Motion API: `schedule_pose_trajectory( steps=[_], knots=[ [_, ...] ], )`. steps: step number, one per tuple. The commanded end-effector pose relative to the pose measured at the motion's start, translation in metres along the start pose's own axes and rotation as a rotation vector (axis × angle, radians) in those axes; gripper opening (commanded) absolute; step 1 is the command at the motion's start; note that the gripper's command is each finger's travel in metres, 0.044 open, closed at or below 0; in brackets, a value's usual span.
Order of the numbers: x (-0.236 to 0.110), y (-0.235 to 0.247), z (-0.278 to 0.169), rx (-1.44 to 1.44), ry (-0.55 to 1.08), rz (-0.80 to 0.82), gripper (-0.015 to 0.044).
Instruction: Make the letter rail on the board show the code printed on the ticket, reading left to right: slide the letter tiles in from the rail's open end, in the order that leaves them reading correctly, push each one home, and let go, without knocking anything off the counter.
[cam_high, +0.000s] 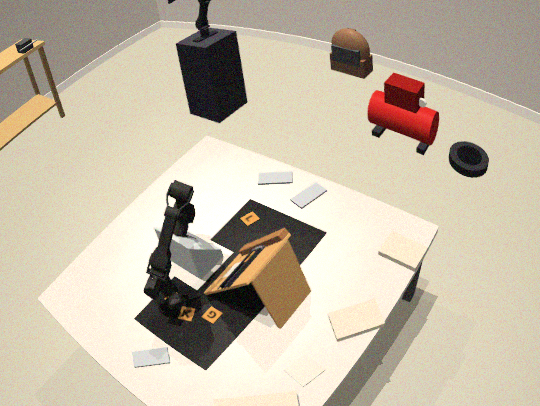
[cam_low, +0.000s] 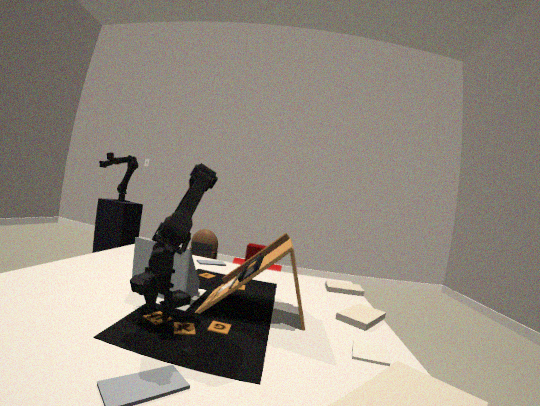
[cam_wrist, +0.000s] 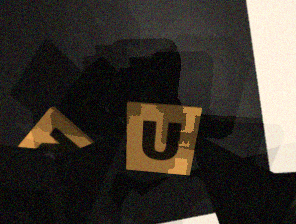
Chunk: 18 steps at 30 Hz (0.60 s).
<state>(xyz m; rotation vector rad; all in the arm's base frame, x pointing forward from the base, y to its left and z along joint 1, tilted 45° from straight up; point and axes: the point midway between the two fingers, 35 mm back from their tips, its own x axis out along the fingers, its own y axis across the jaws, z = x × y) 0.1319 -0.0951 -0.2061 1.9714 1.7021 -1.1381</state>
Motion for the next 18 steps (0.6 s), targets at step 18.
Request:
schedule_pose_trajectory(
  steps=[18],
  knots=[
    [-0.0114,-0.0004,-0.0015,-0.001,-0.002,0.003,0.0]
  ],
)
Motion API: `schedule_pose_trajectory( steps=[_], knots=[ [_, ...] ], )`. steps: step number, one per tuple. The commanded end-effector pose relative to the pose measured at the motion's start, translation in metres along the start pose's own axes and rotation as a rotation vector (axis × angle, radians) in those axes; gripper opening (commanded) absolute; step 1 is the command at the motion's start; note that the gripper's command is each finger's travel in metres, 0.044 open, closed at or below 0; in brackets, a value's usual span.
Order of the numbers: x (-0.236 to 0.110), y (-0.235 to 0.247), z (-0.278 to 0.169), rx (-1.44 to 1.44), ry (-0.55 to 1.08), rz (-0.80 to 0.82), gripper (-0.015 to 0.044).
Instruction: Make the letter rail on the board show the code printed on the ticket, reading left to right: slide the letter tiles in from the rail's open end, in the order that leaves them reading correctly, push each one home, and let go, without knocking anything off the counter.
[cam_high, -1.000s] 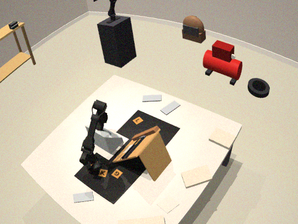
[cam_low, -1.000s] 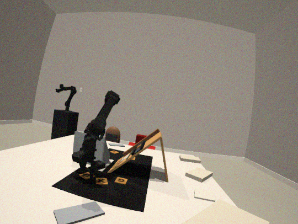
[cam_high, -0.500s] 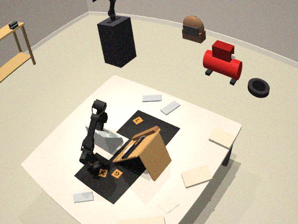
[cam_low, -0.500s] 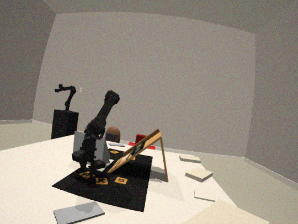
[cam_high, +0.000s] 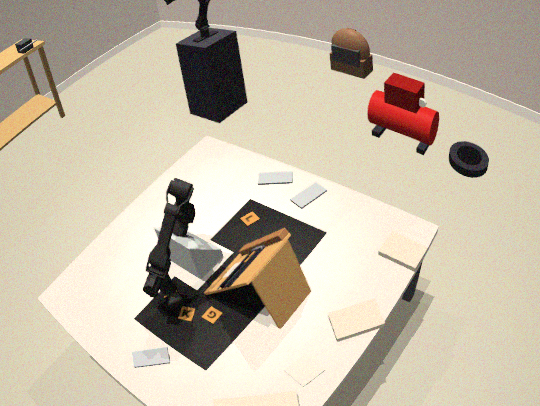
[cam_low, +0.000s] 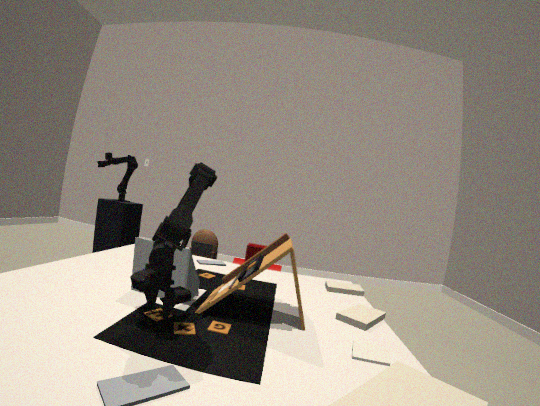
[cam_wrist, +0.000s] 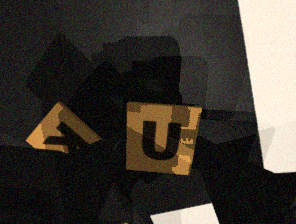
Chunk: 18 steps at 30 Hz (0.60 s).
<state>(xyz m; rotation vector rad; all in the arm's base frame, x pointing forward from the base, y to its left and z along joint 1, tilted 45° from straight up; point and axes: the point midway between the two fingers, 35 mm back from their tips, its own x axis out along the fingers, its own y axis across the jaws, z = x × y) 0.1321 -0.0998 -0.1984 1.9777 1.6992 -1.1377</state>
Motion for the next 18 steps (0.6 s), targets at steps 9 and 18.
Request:
schedule_pose_trajectory(
  steps=[9,18],
  knots=[
    [-0.0069,-0.0002,-0.0005,-0.004,-0.005,0.0,0.0],
    [-0.011,-0.0007,-0.0013,-0.004,-0.005,0.0,0.0]
  ],
)
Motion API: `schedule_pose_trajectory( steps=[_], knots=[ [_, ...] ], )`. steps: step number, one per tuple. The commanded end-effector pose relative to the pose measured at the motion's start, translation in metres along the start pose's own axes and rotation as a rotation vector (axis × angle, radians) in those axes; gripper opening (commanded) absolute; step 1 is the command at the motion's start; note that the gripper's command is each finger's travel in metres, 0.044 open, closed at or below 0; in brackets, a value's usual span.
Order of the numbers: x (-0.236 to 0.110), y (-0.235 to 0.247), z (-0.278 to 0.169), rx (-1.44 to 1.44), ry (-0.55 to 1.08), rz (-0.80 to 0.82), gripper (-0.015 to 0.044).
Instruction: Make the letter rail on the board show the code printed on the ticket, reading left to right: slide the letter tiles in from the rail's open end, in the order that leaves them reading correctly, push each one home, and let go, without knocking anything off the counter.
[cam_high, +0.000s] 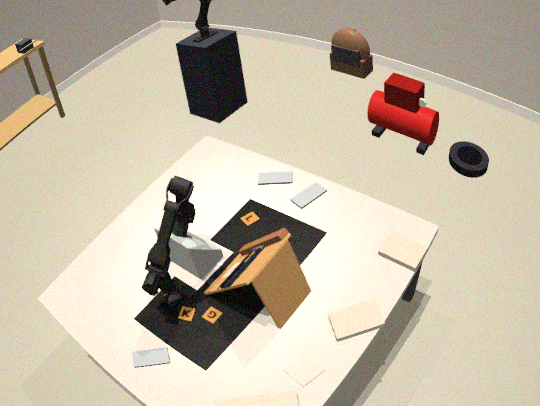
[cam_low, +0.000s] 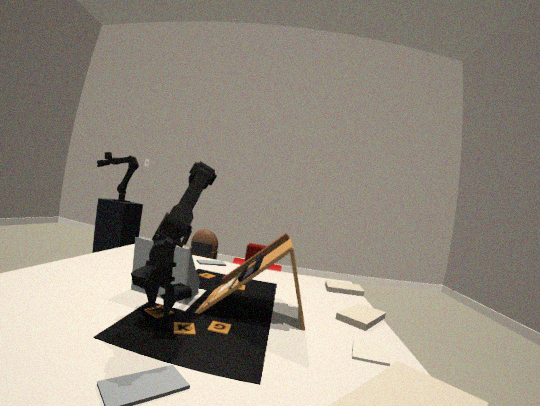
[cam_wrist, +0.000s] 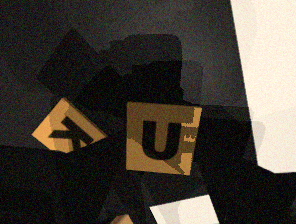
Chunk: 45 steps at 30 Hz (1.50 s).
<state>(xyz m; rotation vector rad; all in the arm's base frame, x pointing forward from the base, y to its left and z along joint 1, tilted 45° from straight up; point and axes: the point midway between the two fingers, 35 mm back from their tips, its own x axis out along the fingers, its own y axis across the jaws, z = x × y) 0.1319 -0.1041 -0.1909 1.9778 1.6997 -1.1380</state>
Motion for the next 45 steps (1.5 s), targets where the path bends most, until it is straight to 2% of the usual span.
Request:
schedule_pose_trajectory(
  steps=[1,23,45],
  knots=[
    [-0.003,0.0,0.0,-0.004,-0.005,0.0,0.0],
    [-0.01,0.001,-0.002,-0.017,-0.001,0.009,0.0],
    [-0.039,0.076,-0.011,-0.63,-0.088,0.311,0.0]
  ],
)
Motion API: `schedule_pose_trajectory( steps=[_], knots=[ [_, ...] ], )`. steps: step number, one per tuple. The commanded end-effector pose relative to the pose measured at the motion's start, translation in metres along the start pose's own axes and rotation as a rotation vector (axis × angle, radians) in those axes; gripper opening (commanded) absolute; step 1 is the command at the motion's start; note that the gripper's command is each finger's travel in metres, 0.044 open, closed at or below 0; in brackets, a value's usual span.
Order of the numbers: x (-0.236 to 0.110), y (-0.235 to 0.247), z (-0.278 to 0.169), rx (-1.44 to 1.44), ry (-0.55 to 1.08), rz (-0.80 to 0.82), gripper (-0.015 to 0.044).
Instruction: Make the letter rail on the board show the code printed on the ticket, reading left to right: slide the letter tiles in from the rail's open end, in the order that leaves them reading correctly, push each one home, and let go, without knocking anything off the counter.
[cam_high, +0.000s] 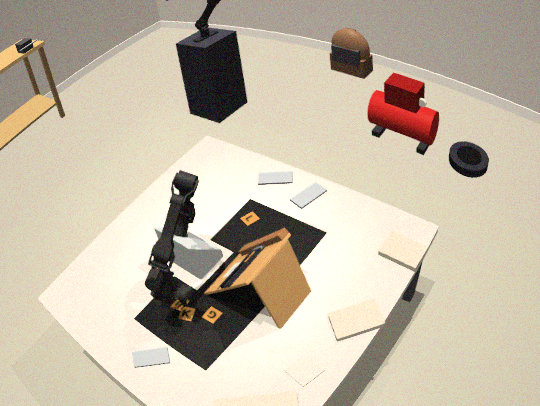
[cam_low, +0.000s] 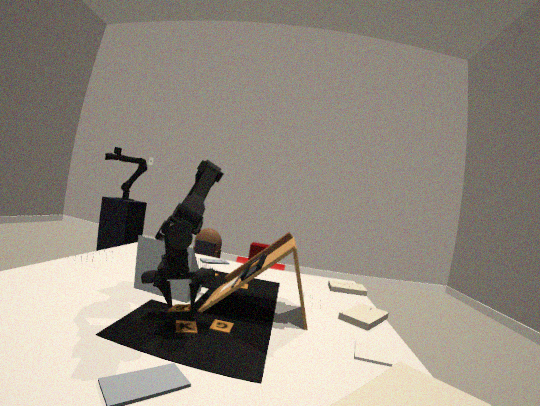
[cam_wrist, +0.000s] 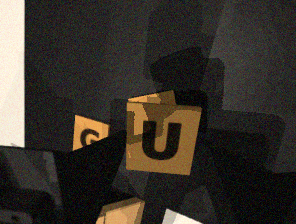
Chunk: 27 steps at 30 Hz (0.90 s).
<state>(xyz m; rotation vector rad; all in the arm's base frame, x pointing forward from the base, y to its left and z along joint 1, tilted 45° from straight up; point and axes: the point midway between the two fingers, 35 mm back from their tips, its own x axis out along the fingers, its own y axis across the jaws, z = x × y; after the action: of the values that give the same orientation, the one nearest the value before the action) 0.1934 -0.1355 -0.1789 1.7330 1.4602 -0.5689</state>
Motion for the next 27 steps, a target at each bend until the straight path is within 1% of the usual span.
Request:
schedule_pose_trajectory(
  steps=[1,14,27],
  knots=[
    [-0.005,0.017,0.007,-0.126,-0.031,0.056,0.0],
    [-0.018,0.064,0.016,-0.52,-0.117,0.205,0.0],
    [-0.036,0.11,0.016,-0.925,-0.225,0.337,0.0]
  ],
)
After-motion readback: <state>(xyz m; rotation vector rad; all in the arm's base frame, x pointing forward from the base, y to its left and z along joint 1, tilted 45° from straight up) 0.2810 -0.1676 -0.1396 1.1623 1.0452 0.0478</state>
